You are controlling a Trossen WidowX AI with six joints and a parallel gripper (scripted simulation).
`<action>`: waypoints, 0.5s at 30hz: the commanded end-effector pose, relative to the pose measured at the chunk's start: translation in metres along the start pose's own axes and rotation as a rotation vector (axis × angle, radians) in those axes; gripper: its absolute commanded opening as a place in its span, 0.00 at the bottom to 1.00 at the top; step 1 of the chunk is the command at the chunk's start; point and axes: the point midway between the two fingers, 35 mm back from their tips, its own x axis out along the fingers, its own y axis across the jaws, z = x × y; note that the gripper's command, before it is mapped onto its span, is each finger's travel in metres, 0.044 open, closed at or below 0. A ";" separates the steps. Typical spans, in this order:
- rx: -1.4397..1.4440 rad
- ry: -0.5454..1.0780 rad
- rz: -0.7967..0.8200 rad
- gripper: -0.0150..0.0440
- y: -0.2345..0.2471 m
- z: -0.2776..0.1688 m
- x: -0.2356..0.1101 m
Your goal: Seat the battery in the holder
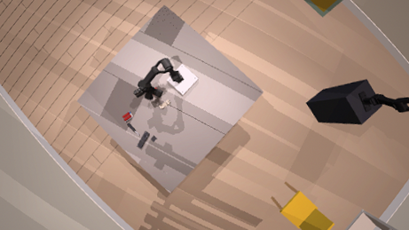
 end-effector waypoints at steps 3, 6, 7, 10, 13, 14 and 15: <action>0.118 -0.012 -0.003 0.40 0.023 0.024 -0.009; 0.195 -0.014 -0.002 0.40 0.038 0.035 -0.012; 0.221 -0.014 -0.001 0.40 0.044 0.039 -0.013; 0.292 -0.018 -0.001 0.40 0.060 0.048 -0.016; 0.361 -0.022 0.000 0.40 0.077 0.056 -0.019; 0.386 -0.021 0.000 0.40 0.083 0.059 -0.020; 0.412 -0.020 0.001 0.40 0.089 0.061 -0.021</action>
